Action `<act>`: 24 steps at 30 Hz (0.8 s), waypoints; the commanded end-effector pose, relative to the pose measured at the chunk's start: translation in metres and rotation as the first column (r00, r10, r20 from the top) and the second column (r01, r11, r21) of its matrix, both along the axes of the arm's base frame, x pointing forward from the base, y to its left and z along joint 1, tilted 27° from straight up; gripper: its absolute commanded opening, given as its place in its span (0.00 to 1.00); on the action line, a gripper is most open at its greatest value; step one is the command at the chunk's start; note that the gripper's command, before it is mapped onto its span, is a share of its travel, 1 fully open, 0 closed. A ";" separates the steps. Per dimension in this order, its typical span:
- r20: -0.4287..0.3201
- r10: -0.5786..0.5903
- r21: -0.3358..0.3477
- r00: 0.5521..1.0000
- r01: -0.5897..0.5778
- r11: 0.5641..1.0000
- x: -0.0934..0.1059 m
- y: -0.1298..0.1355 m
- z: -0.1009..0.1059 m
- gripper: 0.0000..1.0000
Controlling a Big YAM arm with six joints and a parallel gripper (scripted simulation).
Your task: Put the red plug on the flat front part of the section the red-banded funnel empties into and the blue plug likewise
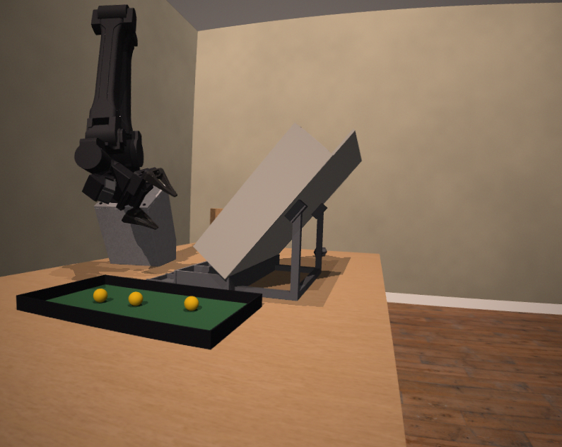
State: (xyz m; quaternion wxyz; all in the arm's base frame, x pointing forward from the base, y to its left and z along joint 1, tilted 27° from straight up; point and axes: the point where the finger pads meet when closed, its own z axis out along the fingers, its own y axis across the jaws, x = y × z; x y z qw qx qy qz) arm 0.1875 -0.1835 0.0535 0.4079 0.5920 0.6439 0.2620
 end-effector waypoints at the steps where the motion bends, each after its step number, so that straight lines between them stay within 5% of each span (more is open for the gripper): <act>1: 0.002 0.001 -0.004 1.000 -0.001 1.000 0.000 -0.001 0.001 1.00; 24: 0.004 0.001 -0.014 1.000 -0.001 1.000 0.001 -0.005 0.005 1.00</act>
